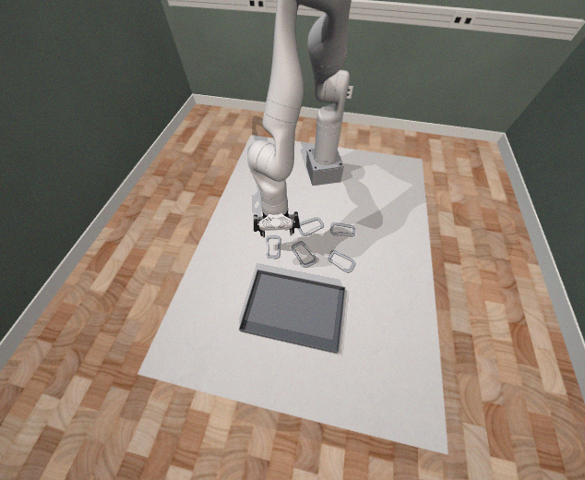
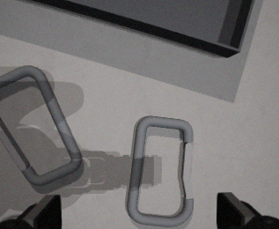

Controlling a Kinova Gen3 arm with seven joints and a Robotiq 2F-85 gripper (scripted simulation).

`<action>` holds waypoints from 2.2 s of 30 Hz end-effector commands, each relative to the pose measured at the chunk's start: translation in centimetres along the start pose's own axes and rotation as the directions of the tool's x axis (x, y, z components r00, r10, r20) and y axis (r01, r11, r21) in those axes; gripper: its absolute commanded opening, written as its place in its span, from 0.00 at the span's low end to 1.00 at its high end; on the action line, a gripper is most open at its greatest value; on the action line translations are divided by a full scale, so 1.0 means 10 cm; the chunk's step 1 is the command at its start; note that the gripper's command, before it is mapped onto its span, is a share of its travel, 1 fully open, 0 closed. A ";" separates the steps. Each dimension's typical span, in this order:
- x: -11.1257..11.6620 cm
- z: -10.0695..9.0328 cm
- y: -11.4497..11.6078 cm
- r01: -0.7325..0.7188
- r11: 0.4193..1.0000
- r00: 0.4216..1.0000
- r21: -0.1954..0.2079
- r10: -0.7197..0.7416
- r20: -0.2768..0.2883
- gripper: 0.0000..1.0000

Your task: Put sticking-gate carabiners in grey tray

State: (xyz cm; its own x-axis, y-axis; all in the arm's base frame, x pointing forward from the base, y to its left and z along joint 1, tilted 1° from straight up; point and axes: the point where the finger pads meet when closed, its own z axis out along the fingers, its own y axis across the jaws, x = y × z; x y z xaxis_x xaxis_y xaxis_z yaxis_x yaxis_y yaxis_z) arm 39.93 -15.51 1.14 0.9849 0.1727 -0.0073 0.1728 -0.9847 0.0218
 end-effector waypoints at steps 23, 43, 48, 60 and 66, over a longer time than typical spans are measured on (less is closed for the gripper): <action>0.20 -0.12 -0.45 0.197 0.980 0.980 -0.003 -0.197 -0.006 1.00; 0.32 -0.18 -0.75 0.327 0.945 0.945 -0.005 -0.327 -0.007 1.00; 0.38 -0.22 -0.92 0.400 0.917 0.917 -0.004 -0.400 -0.006 1.00; 0.38 -0.22 -0.92 0.400 0.917 0.917 -0.004 -0.400 -0.006 1.00; 0.38 0.07 -0.91 0.400 0.917 0.917 -0.004 -0.400 -0.006 1.00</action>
State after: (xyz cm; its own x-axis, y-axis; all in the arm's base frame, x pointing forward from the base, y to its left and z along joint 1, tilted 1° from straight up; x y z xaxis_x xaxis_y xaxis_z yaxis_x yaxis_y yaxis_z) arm 42.16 -5.97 2.66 0.8416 0.5401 -0.0074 0.5401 -0.8413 0.0234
